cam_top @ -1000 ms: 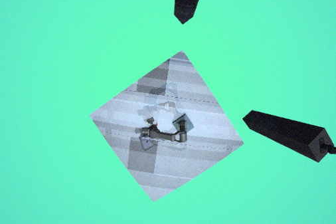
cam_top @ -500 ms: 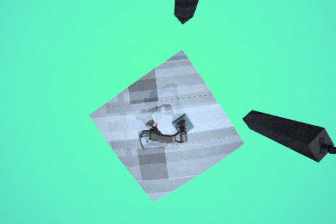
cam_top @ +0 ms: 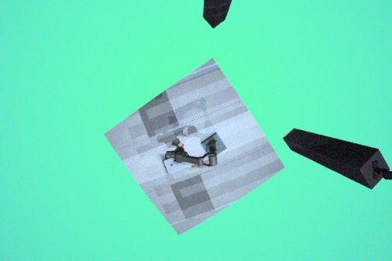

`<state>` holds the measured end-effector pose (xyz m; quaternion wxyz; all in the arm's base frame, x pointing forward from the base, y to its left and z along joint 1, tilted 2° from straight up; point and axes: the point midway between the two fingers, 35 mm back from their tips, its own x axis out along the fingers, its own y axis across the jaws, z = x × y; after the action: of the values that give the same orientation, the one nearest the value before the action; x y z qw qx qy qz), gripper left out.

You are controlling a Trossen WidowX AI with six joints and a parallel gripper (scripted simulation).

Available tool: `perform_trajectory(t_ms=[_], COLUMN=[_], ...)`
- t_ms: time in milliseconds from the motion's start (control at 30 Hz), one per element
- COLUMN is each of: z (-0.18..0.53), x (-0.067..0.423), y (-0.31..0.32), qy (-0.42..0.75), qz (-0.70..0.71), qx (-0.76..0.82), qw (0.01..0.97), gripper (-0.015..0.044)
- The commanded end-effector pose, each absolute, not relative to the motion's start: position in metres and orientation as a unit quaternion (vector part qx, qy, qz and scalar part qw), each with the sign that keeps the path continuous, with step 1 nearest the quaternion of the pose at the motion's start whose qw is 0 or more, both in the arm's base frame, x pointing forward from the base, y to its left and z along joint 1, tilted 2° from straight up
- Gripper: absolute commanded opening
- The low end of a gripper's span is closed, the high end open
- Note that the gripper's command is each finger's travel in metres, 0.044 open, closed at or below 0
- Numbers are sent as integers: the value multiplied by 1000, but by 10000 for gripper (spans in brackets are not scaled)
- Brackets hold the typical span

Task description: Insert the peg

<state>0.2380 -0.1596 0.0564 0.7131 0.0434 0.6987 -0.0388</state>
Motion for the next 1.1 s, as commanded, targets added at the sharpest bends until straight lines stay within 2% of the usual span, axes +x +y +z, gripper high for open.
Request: perform_trajectory(t_ms=[0, 867, 1067], z=[45, 19, 22], x=[235, 234, 236], y=[-157, -155, -157], qy=[703, 703, 701], qz=[-33, -33, -36], qx=[46, 46, 44], qw=[709, 708, 711], gripper=[440, 440, 282])
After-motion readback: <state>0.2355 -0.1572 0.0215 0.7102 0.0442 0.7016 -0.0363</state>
